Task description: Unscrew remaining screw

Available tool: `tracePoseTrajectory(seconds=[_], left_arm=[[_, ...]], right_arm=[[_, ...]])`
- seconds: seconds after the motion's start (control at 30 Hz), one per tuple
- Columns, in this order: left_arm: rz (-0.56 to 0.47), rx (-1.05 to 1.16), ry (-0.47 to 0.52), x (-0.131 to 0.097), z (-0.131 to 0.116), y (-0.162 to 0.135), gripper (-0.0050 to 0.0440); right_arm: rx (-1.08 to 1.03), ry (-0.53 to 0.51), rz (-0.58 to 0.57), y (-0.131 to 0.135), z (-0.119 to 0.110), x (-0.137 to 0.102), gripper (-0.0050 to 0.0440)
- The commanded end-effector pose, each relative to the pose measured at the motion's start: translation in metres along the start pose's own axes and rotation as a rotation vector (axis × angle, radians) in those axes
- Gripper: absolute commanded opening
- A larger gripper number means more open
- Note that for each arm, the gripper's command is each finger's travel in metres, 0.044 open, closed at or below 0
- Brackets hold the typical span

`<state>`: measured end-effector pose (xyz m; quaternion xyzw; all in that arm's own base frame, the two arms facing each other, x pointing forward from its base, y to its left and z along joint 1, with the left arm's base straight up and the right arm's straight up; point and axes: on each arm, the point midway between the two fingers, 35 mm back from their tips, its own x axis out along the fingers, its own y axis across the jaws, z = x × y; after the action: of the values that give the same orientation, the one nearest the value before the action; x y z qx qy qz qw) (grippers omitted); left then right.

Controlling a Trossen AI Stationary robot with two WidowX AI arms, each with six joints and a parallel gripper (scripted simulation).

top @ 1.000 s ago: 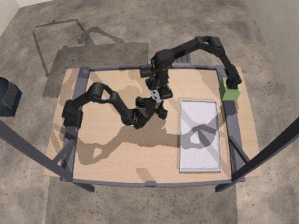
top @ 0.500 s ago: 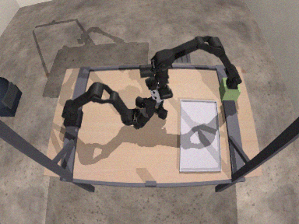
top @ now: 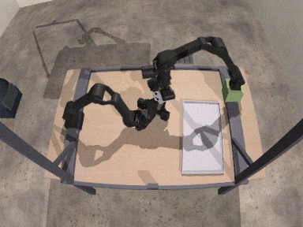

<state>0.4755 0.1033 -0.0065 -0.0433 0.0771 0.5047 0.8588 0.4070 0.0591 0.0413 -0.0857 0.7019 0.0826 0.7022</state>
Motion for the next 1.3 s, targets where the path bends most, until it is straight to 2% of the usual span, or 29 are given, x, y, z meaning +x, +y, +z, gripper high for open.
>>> tracePoseTrajectory(seconds=[0.0,1.27], left_arm=[[-0.001,-0.025,-0.013,0.0016,0.0112,-0.0030,0.0245],[-0.001,-0.025,-0.013,0.0016,0.0112,-0.0030,0.0245]], right_arm=[[-0.002,-0.044,-0.001,0.0011,0.0060,-0.0155,0.0130],[-0.002,-0.043,-0.002,0.0008,0.0069,-0.0160,0.0130]])
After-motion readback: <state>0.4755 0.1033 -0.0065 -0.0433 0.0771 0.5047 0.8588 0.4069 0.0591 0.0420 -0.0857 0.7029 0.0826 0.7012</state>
